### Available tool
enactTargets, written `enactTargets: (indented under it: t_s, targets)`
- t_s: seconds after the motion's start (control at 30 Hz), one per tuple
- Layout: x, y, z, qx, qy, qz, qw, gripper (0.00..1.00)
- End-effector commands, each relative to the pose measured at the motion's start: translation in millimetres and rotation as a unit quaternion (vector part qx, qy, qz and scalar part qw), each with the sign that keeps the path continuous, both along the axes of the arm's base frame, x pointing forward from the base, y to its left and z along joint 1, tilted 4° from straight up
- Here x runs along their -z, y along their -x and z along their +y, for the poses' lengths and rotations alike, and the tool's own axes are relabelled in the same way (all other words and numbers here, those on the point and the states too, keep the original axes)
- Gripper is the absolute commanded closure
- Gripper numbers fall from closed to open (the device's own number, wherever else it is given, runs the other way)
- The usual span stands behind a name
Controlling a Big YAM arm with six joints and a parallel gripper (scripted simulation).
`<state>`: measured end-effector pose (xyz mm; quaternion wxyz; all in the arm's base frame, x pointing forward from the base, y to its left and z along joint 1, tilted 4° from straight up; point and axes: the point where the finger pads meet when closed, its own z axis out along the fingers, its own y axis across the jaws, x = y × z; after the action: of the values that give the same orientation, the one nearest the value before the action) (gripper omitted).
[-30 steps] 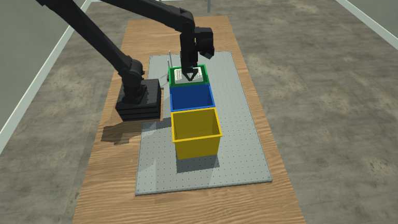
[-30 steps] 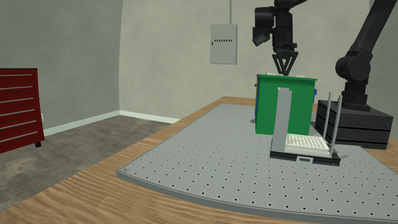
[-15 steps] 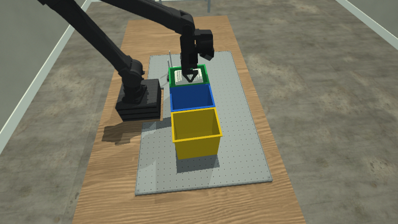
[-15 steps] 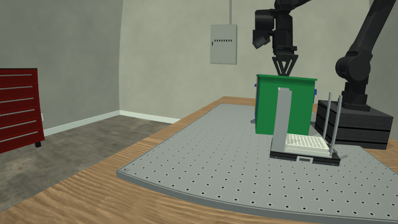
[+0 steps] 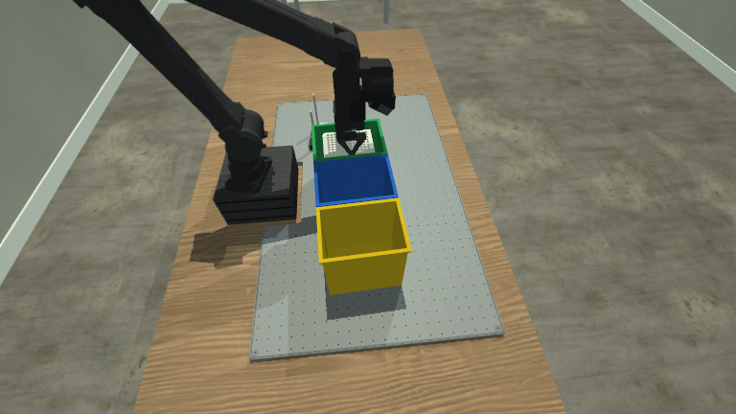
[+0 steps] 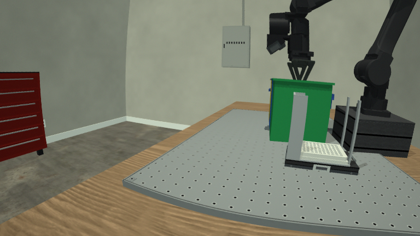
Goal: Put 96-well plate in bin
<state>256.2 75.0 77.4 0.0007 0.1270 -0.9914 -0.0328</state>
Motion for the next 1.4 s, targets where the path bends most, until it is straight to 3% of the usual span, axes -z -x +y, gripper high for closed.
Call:
enactTargets:
  t_s: [0.0, 0.1, 0.17, 0.37, 0.4, 0.47, 0.5, 0.93, 0.97, 1.0, 1.3, 1.37]
  targets:
    - [-3.9, -10.2, 7.3, -0.002, -0.005, -0.011, 1.000, 1.00]
    - [3.7, -2.3, 5.4, -0.002, -0.003, -0.004, 1.000, 1.00]
    - [-2.8, -12.1, 8.1, -0.002, -0.006, -0.015, 1.000, 1.00]
    - [6.5, -4.2, 6.1, -0.002, -0.003, -0.006, 1.000, 1.00]
    - [-12.1, -21.4, 10.5, -0.002, -0.008, -0.025, 1.000, 1.00]
    - [-12.5, -21.6, 10.6, -0.002, -0.009, -0.026, 1.000, 1.00]
    - [-3.0, -12.3, 4.7, 0.000, -0.005, -0.015, 1.000, 1.00]
    - [-3.0, -12.6, 4.8, 0.000, -0.005, -0.015, 1.000, 1.00]
    - [-11.0, -22.1, 10.8, -0.002, -0.008, -0.024, 1.000, 1.00]
    - [-3.0, -12.7, 4.8, 0.000, -0.005, -0.015, 1.000, 1.00]
    - [-3.0, -12.9, 4.8, 0.000, -0.005, -0.015, 1.000, 1.00]
    - [-10.1, -22.4, 10.8, -0.002, -0.008, -0.023, 1.000, 1.00]
